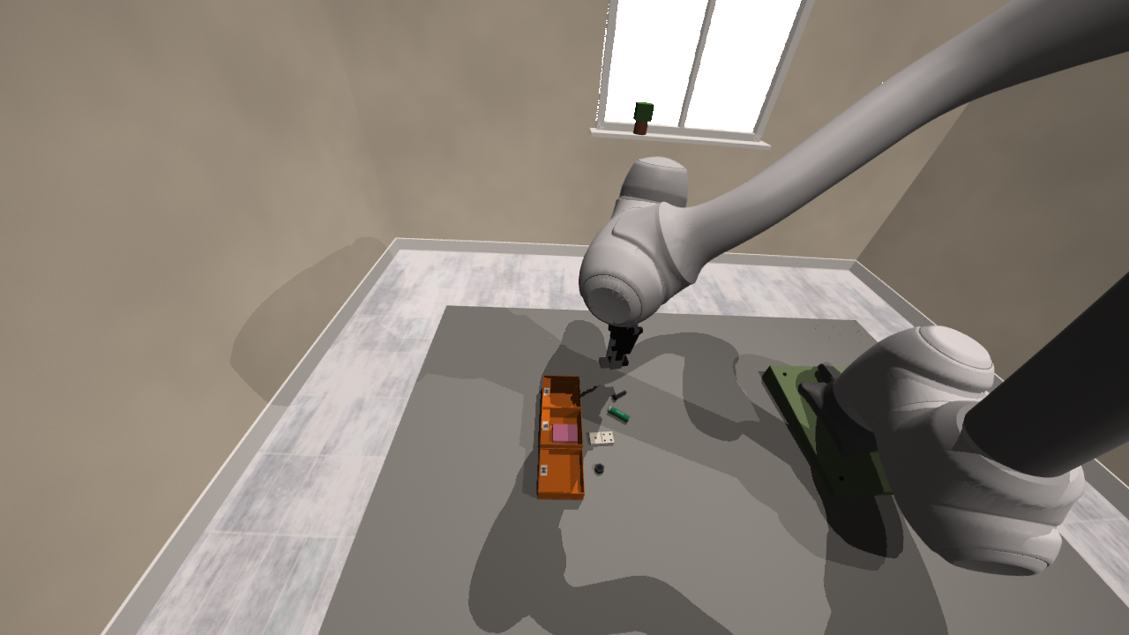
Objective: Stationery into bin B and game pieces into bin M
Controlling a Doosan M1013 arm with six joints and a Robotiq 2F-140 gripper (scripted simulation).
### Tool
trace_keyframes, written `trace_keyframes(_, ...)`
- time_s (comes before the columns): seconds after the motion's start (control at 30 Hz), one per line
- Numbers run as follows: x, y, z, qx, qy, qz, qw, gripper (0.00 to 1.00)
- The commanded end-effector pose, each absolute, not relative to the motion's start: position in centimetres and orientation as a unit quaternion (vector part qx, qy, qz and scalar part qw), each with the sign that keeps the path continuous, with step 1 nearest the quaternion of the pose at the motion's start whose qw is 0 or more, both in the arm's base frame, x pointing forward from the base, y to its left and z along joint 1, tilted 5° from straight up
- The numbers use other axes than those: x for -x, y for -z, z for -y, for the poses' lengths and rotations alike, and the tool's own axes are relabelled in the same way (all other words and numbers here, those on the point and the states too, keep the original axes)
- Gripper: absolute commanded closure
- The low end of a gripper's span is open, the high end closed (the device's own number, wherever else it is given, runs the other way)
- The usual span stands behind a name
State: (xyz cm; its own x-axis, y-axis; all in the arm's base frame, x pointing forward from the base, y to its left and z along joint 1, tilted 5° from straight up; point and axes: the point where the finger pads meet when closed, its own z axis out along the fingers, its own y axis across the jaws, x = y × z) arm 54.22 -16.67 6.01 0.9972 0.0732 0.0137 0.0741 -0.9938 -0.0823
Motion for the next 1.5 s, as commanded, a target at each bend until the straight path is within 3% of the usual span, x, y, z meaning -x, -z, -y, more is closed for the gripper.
trace_keyframes(0.0,-54.9,-6.1,16.0,0.998,0.005,0.037,0.041,0.89)
trace_keyframes(0.63,-61.5,-6.8,8.6,0.998,0.005,0.037,0.041,0.89)
trace_keyframes(1.07,-66.7,-7.3,2.9,0.962,0.015,0.269,0.037,0.89)
trace_keyframes(1.47,-66.8,-7.3,2.7,0.900,0.020,0.434,0.031,0.89)
